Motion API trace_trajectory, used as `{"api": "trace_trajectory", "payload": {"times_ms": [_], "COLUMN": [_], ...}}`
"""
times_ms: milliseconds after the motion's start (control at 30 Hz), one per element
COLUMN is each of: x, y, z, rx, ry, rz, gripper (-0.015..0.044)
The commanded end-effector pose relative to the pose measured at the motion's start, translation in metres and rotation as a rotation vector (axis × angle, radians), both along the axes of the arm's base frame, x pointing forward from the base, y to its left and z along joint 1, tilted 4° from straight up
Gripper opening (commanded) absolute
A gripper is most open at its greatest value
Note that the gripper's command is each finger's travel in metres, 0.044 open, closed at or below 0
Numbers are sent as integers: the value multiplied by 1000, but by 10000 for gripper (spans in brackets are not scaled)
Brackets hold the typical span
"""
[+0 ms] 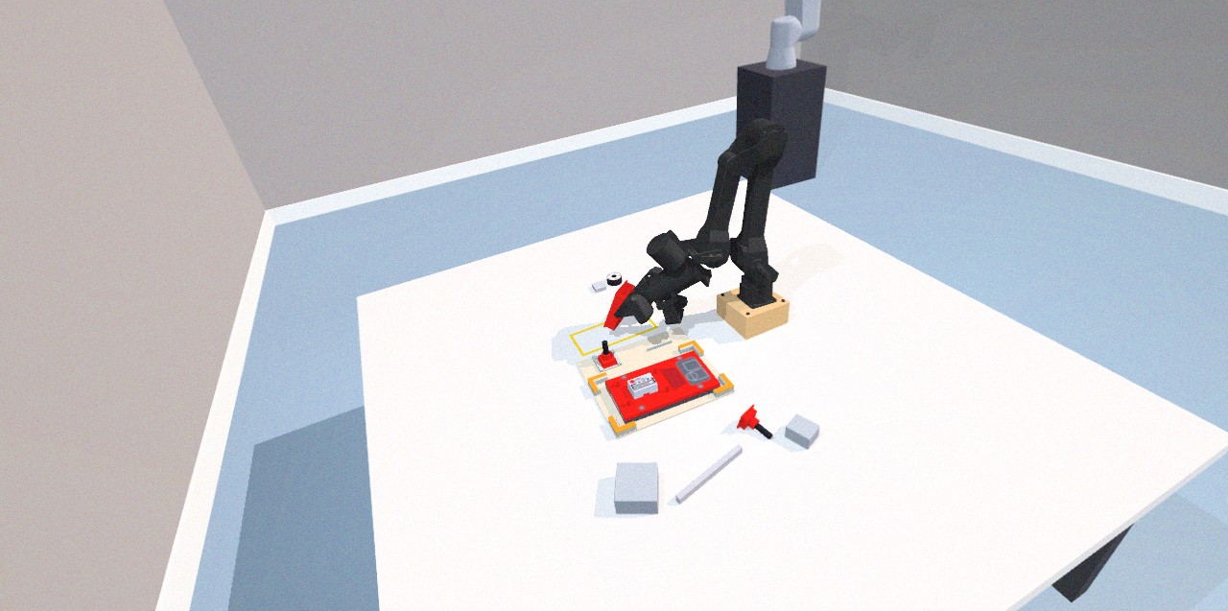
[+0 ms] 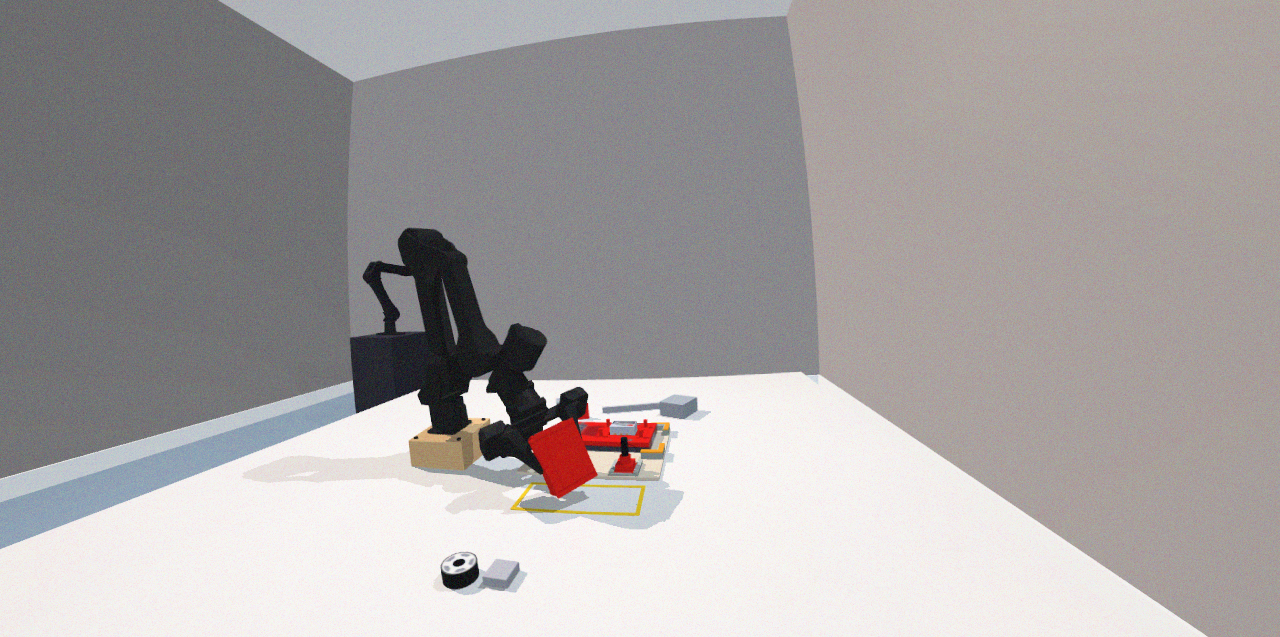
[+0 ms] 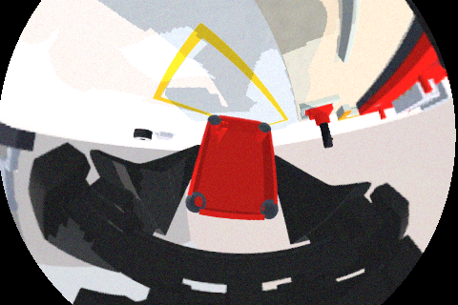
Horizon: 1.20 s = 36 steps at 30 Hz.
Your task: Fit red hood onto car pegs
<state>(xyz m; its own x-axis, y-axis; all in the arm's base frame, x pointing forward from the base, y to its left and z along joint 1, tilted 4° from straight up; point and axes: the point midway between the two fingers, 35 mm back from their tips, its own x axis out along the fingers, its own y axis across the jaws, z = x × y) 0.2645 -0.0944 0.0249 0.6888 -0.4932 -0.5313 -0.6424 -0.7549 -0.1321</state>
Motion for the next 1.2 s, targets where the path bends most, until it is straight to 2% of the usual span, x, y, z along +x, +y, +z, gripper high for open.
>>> {"api": "trace_trajectory", "payload": {"times_ms": [0, 300, 500, 1033, 1067, 1167], "x": [-6, -12, -7, -5, -5, -5], "y": [1, 3, 2, 2, 2, 2], "z": [-11, -25, -19, -17, -17, -17], "rx": [-57, -122, -102, -110, -110, -110], "ry": [52, 100, 73, 64, 64, 64], "rz": [39, 90, 76, 79, 79, 79], "gripper": [0, 0, 0, 420, 440, 440]}}
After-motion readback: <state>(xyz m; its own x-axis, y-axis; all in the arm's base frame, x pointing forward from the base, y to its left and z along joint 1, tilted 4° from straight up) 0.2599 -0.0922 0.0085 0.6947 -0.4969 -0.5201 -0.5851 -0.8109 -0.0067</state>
